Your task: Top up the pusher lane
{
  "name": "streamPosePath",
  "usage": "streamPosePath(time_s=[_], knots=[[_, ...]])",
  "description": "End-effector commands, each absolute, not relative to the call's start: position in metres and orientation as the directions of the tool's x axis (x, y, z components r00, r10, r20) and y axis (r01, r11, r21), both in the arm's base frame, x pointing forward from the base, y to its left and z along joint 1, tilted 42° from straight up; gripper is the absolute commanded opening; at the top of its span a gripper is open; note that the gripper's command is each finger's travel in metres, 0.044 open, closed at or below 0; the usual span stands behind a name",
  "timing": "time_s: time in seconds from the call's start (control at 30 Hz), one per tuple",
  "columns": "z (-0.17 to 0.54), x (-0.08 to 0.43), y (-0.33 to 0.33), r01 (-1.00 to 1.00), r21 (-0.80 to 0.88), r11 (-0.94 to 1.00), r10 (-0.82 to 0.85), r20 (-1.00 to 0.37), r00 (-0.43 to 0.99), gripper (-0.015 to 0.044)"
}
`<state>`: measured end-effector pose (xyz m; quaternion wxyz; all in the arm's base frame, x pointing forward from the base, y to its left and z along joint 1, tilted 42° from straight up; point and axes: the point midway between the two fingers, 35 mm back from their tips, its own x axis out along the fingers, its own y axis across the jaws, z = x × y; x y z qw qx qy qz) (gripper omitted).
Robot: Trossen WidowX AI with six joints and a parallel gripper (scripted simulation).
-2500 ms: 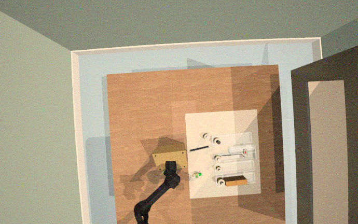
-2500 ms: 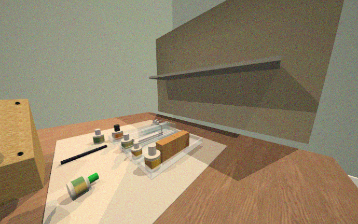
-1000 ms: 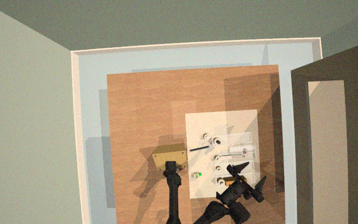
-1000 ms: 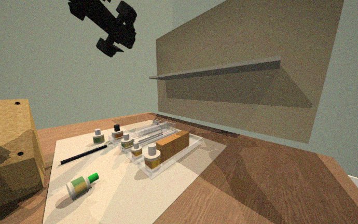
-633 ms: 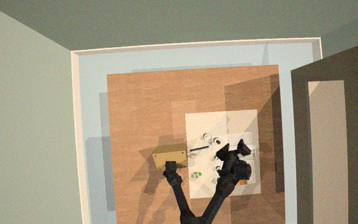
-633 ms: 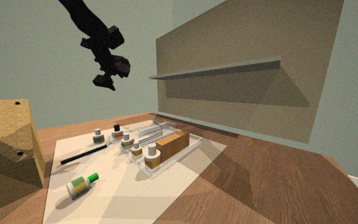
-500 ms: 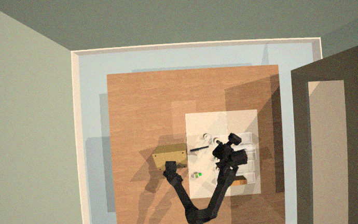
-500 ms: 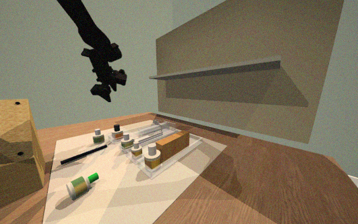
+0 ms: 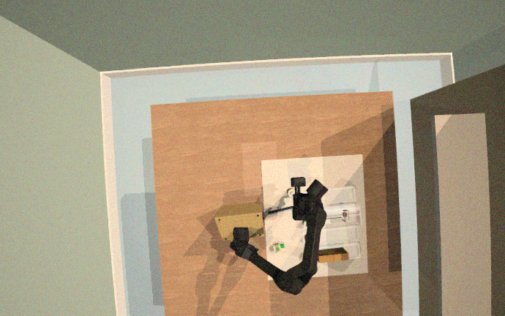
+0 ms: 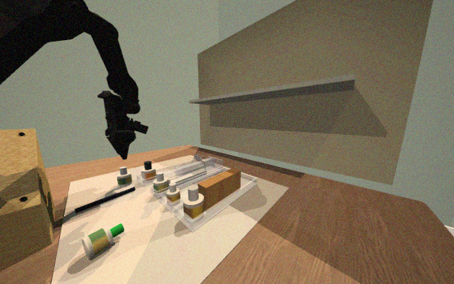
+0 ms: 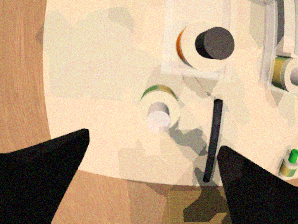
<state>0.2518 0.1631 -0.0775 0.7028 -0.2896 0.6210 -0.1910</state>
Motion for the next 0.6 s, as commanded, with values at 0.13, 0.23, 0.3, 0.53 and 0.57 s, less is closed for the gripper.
streamPosePath(time_s=[0.13, 0.23, 0.3, 0.53, 0.57], knots=[[-0.099, 0.255, 0.143, -0.097, -0.650, 0.754, -0.633, -0.758, 0.159, 0.0440], [-0.103, 0.255, 0.139, -0.097, -0.650, 0.754, -0.633, -0.758, 0.159, 0.0440], [-0.109, 0.257, 0.134, -0.097, -0.650, 0.754, -0.633, -0.758, 0.160, 0.0440], [-0.116, 0.258, 0.127, -0.097, -0.650, 0.753, -0.633, -0.757, 0.160, 0.0440], [-0.117, 0.259, 0.126, -0.097, -0.651, 0.753, -0.633, -0.757, 0.160, 0.0440]])
